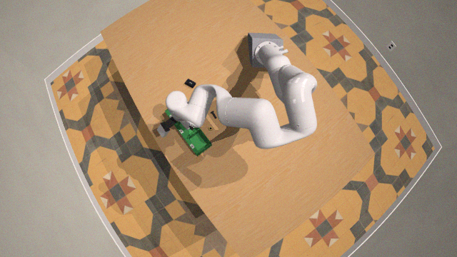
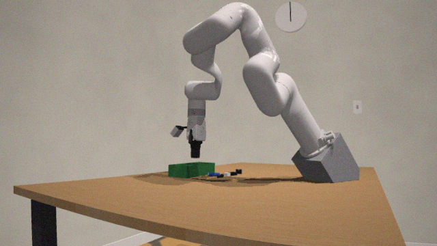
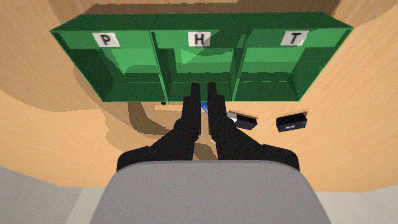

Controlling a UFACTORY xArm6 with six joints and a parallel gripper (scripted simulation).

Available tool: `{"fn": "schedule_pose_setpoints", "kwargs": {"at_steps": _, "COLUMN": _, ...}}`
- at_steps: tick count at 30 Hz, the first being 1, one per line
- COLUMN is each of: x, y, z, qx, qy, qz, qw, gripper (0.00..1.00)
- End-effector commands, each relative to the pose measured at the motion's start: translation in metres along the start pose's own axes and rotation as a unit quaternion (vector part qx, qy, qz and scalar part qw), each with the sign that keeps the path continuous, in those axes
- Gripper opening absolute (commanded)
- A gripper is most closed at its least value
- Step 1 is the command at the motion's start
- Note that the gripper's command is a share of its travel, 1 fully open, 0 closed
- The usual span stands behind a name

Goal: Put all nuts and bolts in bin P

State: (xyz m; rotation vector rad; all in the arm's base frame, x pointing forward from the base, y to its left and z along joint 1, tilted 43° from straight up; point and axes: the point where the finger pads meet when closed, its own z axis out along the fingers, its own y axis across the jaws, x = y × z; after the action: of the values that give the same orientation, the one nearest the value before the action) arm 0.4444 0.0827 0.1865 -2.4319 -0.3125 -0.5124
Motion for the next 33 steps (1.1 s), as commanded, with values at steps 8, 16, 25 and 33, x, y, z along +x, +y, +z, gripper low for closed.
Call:
{"fn": "schedule_pose_setpoints", "kwargs": {"at_steps": 8, "x": 0.001, "y": -0.02, "z": -0.005, "qx": 0.0, "qy": 0.0, "qz": 0.0, "qw": 1.0, "gripper": 0.07}}
{"fn": "schedule_pose_setpoints", "kwargs": {"at_steps": 16, "x": 0.003, "y": -0.06, "z": -0.005, "qx": 0.001, "qy": 0.0, "qz": 0.0, "qw": 1.0, "gripper": 0.07}}
{"fn": "schedule_pose_setpoints", "kwargs": {"at_steps": 25, "x": 0.004, "y": -0.084, "z": -0.005, "qx": 0.001, "qy": 0.0, "qz": 0.0, "qw": 1.0, "gripper": 0.07}}
{"fn": "schedule_pose_setpoints", "kwargs": {"at_steps": 33, "x": 0.004, "y": -0.084, "z": 0.014, "qx": 0.001, "qy": 0.0, "qz": 0.0, "qw": 1.0, "gripper": 0.07}}
